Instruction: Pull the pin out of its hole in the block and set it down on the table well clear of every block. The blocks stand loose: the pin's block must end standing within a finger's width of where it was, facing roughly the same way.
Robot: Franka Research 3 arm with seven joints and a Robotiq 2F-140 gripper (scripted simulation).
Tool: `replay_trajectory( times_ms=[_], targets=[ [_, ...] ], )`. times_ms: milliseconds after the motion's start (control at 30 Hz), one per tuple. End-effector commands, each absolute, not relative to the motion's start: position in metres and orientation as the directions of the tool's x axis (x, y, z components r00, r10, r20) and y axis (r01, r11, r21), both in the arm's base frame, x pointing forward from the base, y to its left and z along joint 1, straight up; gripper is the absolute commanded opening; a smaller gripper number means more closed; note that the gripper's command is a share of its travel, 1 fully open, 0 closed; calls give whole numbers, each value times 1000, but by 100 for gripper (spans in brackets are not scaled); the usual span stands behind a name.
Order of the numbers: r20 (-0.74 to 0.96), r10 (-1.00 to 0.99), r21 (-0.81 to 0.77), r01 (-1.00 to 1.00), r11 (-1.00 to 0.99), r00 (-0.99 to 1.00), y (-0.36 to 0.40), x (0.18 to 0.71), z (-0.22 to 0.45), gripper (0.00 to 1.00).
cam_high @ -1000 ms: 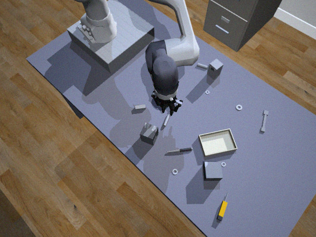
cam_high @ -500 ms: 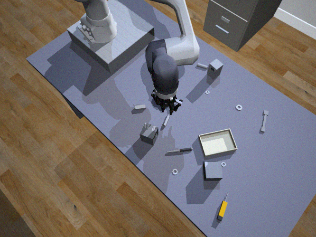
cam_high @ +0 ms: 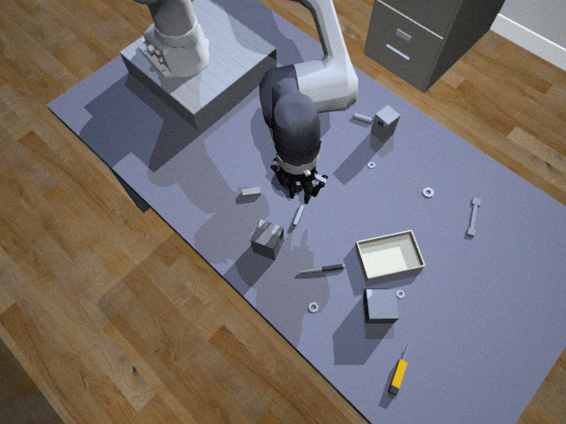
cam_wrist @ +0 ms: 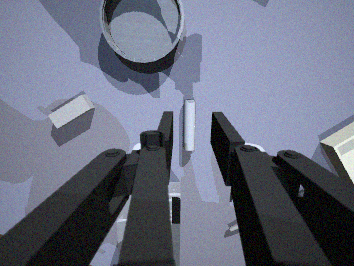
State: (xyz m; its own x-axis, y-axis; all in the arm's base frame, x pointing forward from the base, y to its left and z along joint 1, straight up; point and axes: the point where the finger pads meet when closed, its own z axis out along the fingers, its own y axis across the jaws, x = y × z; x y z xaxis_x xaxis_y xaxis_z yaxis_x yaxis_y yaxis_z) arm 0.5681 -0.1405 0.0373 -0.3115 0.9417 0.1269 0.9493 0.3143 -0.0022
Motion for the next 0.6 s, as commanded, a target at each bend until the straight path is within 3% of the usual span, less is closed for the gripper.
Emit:
replay_trajectory(
  times_ms=[0, 567],
  targets=[
    [131, 944, -6, 952, 306, -303, -139, 567, 51, 29],
    [131, 944, -6, 952, 306, -303, -139, 567, 57, 29]
  ],
)
